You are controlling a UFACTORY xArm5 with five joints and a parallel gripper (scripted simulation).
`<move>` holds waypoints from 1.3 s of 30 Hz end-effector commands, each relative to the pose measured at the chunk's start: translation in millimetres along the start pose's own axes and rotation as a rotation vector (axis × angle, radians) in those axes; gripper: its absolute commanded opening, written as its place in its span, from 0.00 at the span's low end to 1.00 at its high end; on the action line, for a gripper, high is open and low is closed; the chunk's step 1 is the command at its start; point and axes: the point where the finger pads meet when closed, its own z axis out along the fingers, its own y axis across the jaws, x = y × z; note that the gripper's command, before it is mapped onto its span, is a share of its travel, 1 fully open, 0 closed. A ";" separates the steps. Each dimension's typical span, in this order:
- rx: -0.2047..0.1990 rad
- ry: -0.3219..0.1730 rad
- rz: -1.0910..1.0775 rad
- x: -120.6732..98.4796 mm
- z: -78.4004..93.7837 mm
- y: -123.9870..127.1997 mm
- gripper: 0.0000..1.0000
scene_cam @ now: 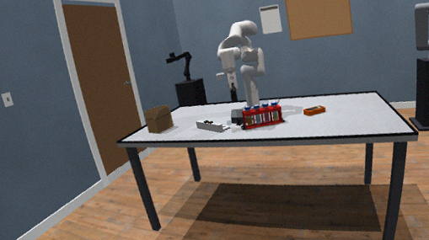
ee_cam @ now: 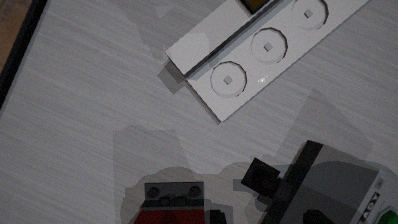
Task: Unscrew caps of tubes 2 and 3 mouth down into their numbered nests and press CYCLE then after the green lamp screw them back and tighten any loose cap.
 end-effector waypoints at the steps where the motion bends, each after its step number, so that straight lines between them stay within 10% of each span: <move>1: 0.004 0.001 0.279 -28.5 -1.4 -10.6 0.46; 13: 0.004 -0.001 0.763 -83.1 -1.4 -28.6 0.46; 27: 0.004 -0.002 0.763 -166.1 -1.4 -55.8 0.46; 39: 0.004 -0.002 0.763 -166.6 13.6 -56.0 0.46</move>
